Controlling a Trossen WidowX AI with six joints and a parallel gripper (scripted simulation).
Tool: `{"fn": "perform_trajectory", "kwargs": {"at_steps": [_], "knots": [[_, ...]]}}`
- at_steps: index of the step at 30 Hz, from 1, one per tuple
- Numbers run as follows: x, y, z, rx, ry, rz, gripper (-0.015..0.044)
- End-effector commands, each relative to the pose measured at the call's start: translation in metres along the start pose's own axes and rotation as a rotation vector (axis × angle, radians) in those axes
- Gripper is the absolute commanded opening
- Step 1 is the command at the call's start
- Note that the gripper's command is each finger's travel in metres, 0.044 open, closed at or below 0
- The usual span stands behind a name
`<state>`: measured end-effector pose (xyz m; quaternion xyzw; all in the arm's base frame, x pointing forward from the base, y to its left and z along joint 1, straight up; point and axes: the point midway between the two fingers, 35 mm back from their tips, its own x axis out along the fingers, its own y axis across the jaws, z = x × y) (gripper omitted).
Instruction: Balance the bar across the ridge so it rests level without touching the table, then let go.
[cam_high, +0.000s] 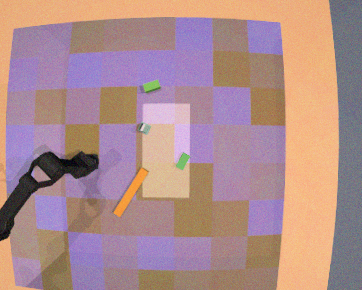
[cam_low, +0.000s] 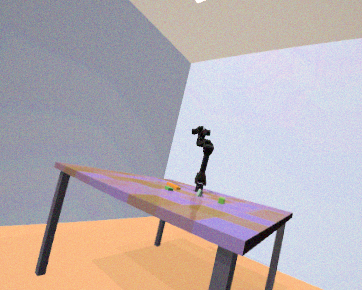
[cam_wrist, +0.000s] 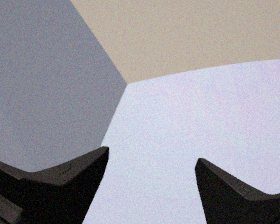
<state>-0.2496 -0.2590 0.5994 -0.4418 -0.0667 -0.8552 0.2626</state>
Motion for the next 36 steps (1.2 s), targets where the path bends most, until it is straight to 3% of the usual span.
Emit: {"fn": "perform_trajectory", "kwargs": {"at_steps": [1, 17, 36], "knots": [[-0.007, 0.023, -0.014, -0.004, 0.068, 0.056, 0.0315], [-0.059, 0.139, -0.053, -0.088, 0.320, 0.402, 0.0315], [-0.174, 0.256, -0.060, -0.261, 0.464, 0.935, 0.0315]]}}
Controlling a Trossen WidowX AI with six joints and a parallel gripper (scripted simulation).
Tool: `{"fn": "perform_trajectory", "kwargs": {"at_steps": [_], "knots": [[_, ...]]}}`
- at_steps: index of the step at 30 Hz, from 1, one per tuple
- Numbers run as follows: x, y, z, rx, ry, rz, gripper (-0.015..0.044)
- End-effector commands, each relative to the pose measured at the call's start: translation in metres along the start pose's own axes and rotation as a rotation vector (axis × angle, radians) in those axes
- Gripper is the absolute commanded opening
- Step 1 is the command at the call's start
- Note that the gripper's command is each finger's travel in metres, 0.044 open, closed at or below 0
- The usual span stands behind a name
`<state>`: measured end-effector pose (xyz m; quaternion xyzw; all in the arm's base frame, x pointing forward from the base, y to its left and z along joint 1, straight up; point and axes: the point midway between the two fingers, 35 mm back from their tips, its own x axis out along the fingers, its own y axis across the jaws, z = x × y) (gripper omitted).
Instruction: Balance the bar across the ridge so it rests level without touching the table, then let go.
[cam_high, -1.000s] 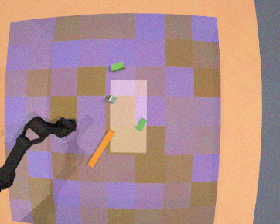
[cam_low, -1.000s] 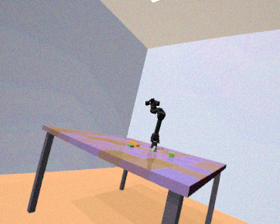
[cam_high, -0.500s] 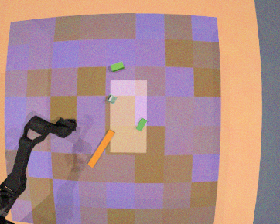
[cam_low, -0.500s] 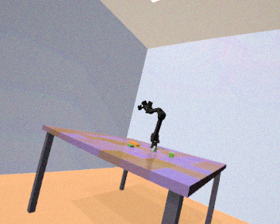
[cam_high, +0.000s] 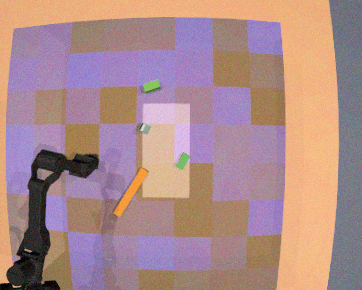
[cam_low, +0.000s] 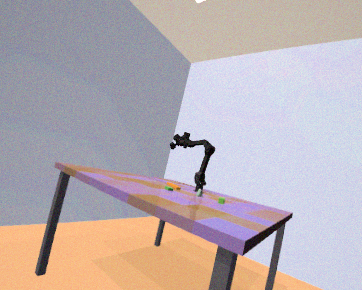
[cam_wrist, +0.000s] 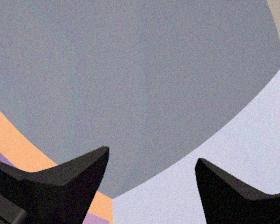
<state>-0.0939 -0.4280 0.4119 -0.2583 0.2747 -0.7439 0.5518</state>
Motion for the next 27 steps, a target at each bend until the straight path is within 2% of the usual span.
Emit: {"fn": "perform_trajectory", "kwargs": {"at_steps": [1, 6, 14, 27], "knots": [[-0.003, 0.026, -0.003, -0.056, 0.031, 0.076, 0.0315], [-0.008, 0.047, -0.004, -0.109, 0.055, 0.137, 0.0315], [-0.026, 0.112, -0.003, -0.253, 0.074, 0.352, 0.0315], [-0.082, 0.211, -0.003, -0.517, 0.032, 0.730, 0.0315]]}}
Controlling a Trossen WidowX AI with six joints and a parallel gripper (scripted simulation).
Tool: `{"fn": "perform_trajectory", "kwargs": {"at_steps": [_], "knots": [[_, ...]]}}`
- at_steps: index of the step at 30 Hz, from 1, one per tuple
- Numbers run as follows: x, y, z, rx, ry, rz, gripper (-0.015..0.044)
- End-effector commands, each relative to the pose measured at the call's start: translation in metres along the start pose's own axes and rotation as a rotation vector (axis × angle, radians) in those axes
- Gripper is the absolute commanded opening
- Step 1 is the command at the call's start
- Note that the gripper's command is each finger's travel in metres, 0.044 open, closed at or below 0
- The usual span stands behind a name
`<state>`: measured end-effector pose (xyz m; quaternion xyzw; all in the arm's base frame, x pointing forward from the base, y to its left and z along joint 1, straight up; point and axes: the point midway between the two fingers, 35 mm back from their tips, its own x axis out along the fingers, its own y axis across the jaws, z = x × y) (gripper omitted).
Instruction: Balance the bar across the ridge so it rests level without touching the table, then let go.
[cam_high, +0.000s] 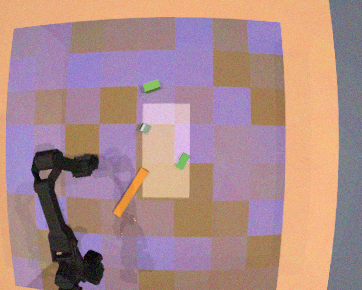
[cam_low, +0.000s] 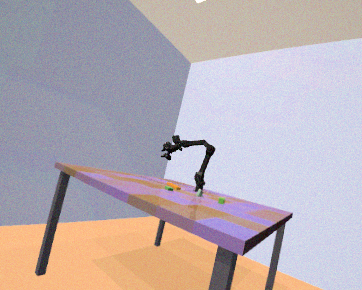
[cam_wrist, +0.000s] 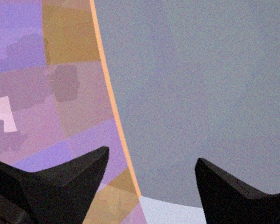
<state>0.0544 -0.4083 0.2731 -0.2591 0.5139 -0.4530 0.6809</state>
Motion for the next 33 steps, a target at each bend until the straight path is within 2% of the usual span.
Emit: {"fn": "perform_trajectory", "kwargs": {"at_steps": [1, 16, 33], "knots": [[0.000, 0.030, 0.010, -0.083, -0.013, 0.101, 0.0315], [-0.030, 0.146, 0.041, -0.466, -0.105, 0.491, 0.0315], [-0.102, 0.249, 0.037, -0.940, -0.247, 0.902, 0.0315]]}}
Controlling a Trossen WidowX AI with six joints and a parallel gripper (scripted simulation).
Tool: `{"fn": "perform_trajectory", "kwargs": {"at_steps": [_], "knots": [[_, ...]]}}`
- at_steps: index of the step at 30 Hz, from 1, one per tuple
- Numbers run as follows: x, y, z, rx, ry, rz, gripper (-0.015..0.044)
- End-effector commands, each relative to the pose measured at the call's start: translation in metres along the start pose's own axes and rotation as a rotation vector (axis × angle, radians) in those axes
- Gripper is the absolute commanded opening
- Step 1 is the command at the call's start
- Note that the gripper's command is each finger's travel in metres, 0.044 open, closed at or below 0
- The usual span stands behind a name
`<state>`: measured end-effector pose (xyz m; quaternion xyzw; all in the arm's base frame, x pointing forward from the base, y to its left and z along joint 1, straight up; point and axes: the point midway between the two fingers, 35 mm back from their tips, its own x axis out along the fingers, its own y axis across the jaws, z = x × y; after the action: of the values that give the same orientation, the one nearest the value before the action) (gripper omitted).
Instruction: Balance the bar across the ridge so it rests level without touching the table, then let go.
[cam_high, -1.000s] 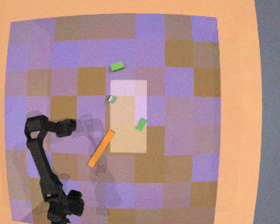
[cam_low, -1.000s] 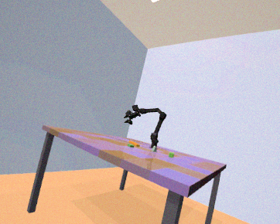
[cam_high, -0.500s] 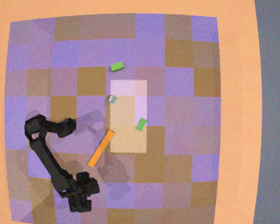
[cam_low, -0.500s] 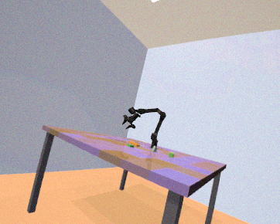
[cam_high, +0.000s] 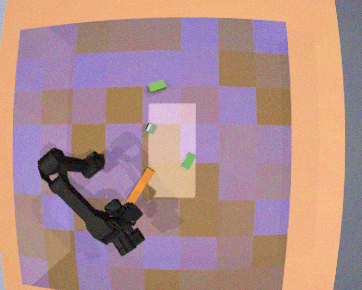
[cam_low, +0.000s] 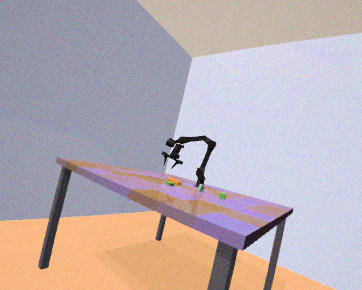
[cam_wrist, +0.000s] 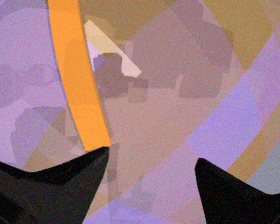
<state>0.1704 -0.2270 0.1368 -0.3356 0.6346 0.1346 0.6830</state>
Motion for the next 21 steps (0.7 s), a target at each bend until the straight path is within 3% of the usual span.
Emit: {"fn": "perform_trajectory", "kwargs": {"at_steps": [1, 9, 15, 21], "knots": [[0.003, 0.020, 0.015, -0.100, -0.026, 0.087, 0.0315], [0.001, 0.062, 0.041, -0.314, -0.076, 0.257, 0.0315], [0.005, 0.064, 0.042, -0.319, -0.077, 0.261, 0.0315], [0.035, 0.071, 0.043, -0.319, -0.077, 0.261, 0.0315]]}}
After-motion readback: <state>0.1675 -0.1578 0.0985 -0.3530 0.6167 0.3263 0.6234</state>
